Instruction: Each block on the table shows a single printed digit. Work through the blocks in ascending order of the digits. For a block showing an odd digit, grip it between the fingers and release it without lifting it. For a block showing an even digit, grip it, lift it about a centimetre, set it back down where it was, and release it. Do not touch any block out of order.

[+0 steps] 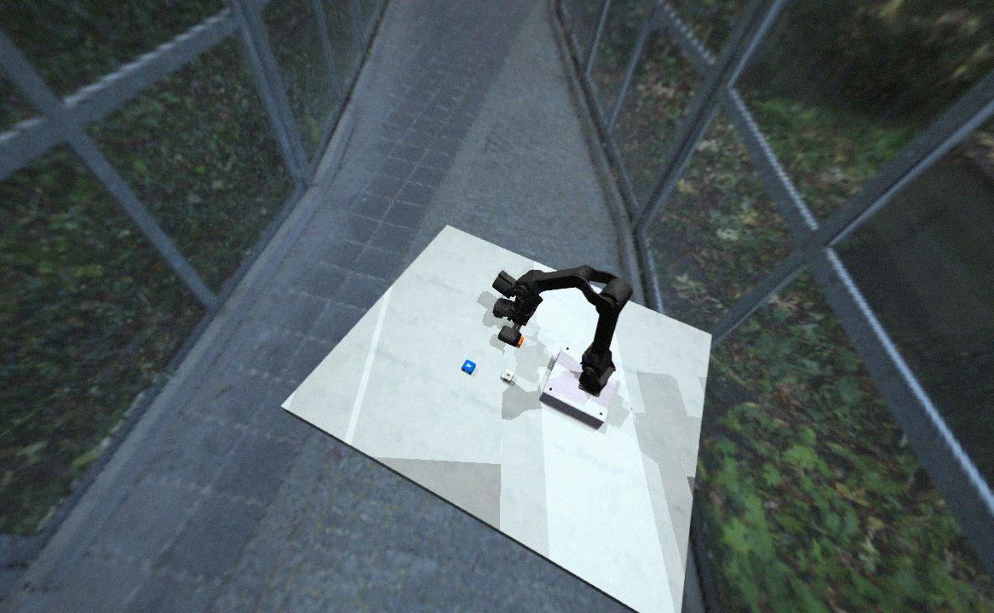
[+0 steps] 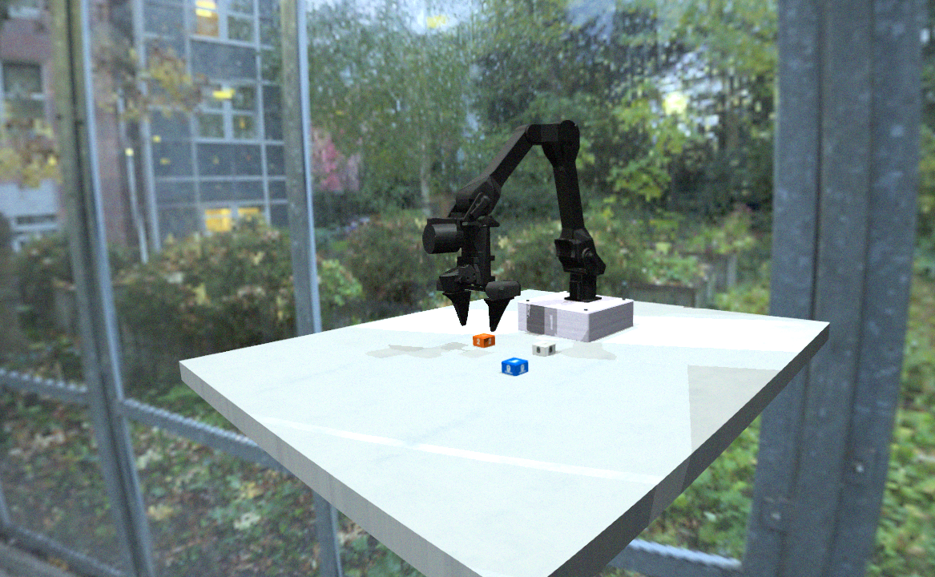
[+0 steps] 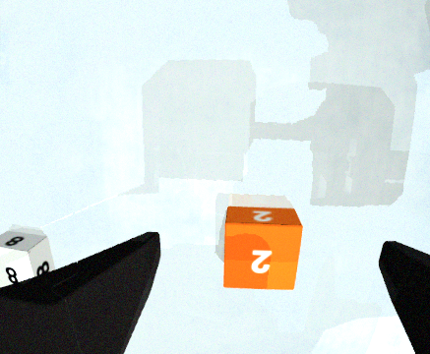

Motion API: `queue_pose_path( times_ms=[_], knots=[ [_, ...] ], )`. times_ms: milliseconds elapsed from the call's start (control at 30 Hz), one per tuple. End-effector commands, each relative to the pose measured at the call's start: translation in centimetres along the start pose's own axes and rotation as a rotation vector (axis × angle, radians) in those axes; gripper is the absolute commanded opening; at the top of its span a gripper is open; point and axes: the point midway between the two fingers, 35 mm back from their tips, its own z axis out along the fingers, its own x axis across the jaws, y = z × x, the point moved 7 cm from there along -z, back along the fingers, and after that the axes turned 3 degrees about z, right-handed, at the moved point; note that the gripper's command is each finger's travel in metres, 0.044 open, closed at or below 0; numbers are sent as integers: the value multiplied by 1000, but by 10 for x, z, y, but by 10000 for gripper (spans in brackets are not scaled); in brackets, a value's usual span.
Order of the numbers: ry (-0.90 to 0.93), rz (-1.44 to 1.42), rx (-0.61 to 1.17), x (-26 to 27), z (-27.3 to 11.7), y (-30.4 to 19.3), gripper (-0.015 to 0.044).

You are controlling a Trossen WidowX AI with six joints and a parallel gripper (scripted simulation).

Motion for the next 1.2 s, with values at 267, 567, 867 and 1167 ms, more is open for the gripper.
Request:
queue_pose_path(
  times_ms=[267, 567, 867, 1167],
  knots=[
    [3, -6, 12, 0, 23, -2, 400],
    [3, -6, 12, 0, 29, -2, 295],
    [3, -6, 12, 0, 29, -2, 120],
    [3, -6, 12, 0, 29, -2, 120]
  ],
)
